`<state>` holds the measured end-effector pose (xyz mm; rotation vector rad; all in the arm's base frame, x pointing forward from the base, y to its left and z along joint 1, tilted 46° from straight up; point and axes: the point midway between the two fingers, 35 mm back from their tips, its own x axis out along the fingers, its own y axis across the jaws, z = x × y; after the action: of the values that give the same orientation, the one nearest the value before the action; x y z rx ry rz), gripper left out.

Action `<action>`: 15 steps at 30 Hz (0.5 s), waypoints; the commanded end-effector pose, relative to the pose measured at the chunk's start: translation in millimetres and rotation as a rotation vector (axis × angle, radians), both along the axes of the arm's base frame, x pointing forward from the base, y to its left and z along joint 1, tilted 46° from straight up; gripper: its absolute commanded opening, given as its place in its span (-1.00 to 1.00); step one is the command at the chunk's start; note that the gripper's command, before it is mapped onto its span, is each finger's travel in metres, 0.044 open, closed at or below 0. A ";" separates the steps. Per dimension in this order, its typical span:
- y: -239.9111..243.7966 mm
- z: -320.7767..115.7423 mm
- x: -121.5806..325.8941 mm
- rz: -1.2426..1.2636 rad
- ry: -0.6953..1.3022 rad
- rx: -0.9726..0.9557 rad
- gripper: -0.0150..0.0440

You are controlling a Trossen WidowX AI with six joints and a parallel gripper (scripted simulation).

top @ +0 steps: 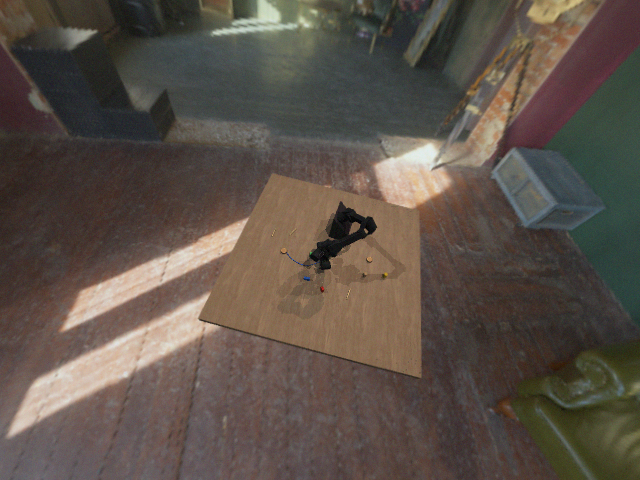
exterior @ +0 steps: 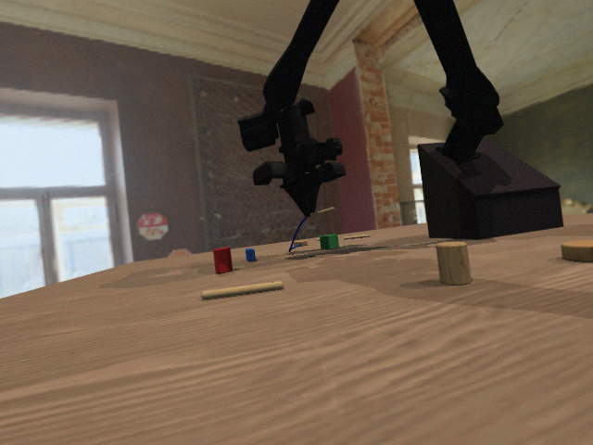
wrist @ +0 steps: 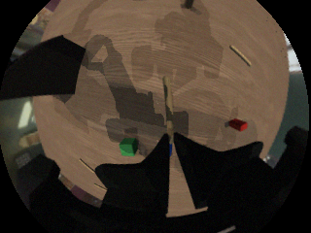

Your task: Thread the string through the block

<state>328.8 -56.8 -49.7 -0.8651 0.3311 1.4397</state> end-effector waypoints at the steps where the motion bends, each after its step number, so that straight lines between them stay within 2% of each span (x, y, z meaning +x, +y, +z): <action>1: -6.7 -1.8 0.4 0.007 0.001 0.013 -0.49; 15: -24.5 -1.1 -4.0 0.028 0.011 0.058 -0.49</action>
<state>324.4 -76.0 -49.4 -0.8256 0.2986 1.4709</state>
